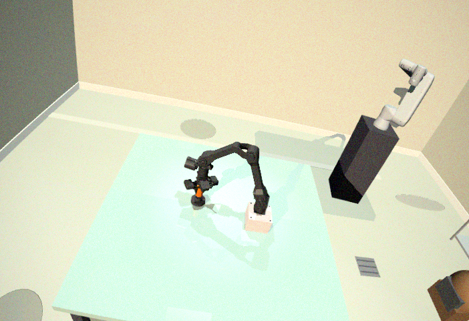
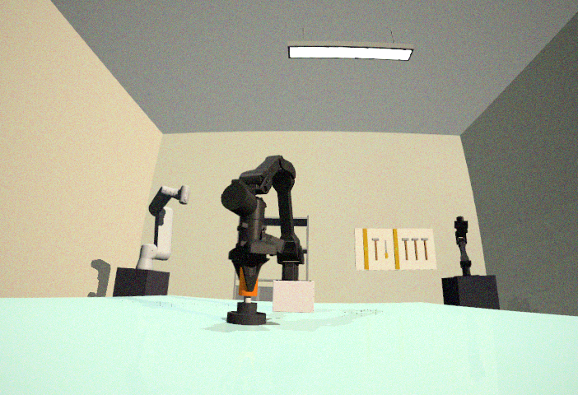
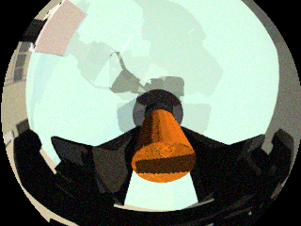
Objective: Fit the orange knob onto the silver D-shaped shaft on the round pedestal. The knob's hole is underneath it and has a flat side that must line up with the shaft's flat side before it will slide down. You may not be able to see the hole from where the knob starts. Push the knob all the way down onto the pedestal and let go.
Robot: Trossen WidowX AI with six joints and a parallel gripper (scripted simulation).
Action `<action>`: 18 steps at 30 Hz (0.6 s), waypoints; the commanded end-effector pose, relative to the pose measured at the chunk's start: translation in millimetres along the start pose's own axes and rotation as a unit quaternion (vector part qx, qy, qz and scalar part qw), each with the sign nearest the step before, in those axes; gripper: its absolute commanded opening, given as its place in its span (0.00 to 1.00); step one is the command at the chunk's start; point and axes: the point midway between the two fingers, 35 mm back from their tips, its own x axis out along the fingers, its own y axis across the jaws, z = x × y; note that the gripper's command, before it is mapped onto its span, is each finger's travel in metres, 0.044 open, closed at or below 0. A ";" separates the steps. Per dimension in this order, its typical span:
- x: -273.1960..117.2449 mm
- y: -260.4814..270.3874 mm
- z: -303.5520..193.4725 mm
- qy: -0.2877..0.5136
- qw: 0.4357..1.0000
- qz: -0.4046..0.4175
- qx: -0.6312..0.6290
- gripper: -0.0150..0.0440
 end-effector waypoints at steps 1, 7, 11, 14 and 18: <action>0.4 0.2 -0.4 0.001 1.000 0.001 0.005 0.25; 0.5 0.1 -0.4 0.001 1.000 0.001 0.019 0.25; 0.6 0.1 -0.6 0.001 0.999 0.001 0.037 0.25; 0.6 0.0 -0.6 0.001 0.999 0.001 0.042 0.25; 1.9 -0.1 -0.7 0.001 0.999 0.001 0.036 0.25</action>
